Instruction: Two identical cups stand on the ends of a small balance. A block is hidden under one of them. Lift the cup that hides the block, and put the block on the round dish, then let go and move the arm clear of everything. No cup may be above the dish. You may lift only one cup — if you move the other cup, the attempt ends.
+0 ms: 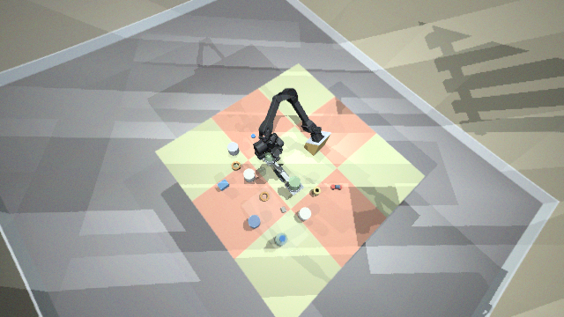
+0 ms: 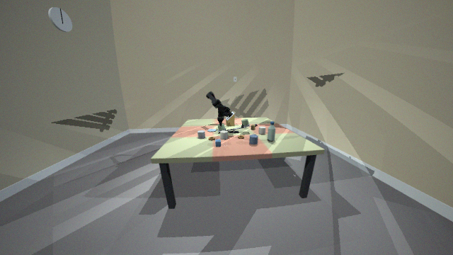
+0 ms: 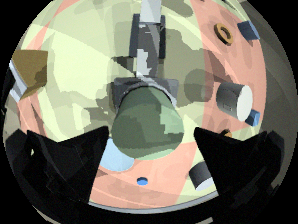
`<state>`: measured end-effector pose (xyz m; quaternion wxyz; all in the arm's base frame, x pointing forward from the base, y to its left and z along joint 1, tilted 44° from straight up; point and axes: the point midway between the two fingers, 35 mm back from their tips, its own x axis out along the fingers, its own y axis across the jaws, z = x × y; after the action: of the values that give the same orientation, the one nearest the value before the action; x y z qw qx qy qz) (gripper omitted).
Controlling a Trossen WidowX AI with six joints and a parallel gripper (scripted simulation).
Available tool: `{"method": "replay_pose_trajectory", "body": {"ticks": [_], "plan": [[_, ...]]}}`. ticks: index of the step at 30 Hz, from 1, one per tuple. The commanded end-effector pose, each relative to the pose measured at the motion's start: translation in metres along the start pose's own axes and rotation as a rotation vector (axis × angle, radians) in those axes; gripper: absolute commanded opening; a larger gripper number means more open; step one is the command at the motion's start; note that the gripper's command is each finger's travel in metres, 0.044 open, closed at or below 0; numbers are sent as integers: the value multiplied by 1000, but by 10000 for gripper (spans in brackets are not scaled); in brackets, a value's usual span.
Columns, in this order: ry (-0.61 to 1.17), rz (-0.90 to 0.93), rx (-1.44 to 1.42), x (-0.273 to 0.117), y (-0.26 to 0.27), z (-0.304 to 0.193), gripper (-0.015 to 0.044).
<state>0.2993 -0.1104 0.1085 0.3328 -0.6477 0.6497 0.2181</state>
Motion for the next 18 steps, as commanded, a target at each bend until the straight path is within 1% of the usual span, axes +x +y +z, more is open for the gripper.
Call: {"method": "replay_pose_trajectory", "body": {"ticks": [1, 18], "plan": [[-5, 10, -10, 9, 3, 2, 440], [-2, 9, -10, 36, 5, 1, 440]]}}
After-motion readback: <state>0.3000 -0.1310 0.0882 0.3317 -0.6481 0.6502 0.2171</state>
